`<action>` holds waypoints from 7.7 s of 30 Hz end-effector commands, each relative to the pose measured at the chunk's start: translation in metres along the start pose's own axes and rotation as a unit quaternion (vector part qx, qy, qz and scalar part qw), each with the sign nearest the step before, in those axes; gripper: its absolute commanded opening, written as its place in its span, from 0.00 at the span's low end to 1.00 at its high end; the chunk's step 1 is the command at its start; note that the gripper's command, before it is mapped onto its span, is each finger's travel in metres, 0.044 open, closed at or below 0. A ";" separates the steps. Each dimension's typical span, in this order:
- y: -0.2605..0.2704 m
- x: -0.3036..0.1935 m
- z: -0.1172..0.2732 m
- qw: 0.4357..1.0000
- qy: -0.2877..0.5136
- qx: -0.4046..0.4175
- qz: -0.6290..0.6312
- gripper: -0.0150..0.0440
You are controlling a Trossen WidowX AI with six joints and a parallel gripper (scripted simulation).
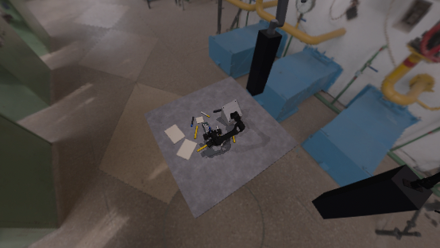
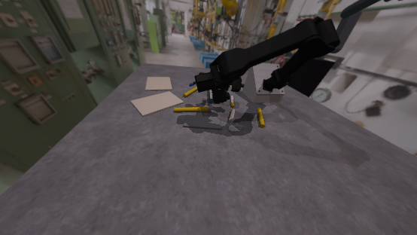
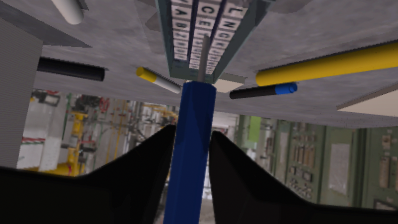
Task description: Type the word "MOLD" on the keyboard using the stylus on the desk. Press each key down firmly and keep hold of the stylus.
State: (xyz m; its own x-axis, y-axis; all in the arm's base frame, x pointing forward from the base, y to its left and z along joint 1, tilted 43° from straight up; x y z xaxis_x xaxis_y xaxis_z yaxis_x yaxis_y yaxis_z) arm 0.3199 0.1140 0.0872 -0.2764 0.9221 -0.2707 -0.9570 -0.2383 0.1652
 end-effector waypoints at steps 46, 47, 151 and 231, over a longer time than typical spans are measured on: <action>-0.018 0.005 -0.019 1.000 0.002 -0.002 0.003 0.39; -0.018 0.006 -0.019 1.000 0.002 -0.002 0.003 0.39; 0.023 -0.036 -0.087 1.000 0.004 0.000 0.004 0.25; 0.024 -0.049 -0.080 1.000 0.002 -0.002 -0.002 0.39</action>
State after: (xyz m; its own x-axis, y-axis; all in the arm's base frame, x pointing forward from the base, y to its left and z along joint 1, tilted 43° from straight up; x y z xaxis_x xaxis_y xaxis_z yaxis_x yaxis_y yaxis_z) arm 0.3038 0.0384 0.0290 -0.2735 0.9215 -0.2757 -0.9583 -0.2363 0.1610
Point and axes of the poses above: the point midway between the two fingers, 35 mm back from their tips, its own z axis back along the fingers, its own y axis across the jaws, x = y × z, the point moved 4 cm from there along z, back along the fingers, and after that the axes turned 9 degrees about z, right-handed, at the moved point
